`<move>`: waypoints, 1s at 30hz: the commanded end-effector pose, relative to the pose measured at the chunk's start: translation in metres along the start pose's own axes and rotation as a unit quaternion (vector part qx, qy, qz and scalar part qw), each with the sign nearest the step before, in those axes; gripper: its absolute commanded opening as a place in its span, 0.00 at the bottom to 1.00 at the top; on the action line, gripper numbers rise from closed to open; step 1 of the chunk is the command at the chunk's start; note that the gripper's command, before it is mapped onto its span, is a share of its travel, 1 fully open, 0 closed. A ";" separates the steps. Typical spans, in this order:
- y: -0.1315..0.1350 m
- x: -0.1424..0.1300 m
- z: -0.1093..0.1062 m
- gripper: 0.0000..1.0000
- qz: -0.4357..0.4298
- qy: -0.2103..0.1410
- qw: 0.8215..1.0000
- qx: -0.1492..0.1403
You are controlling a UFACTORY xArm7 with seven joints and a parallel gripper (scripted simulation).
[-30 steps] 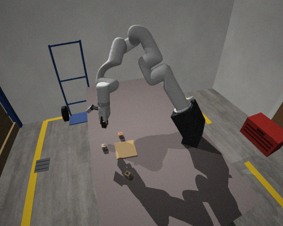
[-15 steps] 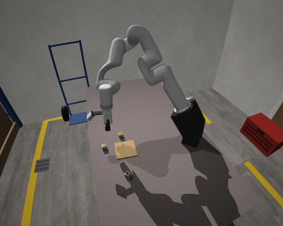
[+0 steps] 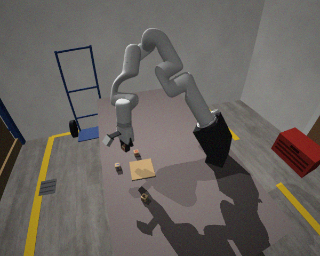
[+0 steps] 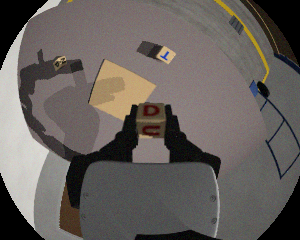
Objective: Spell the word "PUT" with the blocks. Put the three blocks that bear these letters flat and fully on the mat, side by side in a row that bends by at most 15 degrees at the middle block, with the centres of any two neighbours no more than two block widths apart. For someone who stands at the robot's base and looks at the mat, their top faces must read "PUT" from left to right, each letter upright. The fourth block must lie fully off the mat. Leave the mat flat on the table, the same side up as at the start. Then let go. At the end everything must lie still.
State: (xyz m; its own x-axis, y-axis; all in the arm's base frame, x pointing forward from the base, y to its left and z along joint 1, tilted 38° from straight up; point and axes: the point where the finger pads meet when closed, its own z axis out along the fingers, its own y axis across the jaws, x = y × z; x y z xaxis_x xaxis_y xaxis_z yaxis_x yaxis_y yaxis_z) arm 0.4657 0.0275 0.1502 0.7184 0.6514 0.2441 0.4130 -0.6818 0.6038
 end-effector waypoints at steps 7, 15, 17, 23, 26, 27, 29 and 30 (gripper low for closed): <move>-0.026 -0.006 0.006 0.27 -0.169 -0.010 0.986 0.007; -0.045 -0.014 0.011 0.27 -0.290 -0.017 0.957 0.013; -0.049 -0.016 0.013 0.27 -0.315 -0.019 0.949 0.015; -0.064 -0.025 0.018 0.27 -0.408 -0.025 0.912 0.022; -0.072 -0.030 0.021 0.27 -0.453 -0.028 0.891 0.027; -0.074 -0.031 0.022 0.27 -0.466 -0.029 0.884 0.028; -0.076 -0.033 0.023 0.27 -0.478 -0.029 0.877 0.030; -0.076 -0.033 0.023 0.27 -0.478 -0.029 0.877 0.030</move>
State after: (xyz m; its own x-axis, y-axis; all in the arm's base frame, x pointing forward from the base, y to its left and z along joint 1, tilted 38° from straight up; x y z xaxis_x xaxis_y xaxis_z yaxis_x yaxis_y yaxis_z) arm 0.4241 0.0491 0.0816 0.0889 0.9229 -0.3747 0.8624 0.1169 0.4925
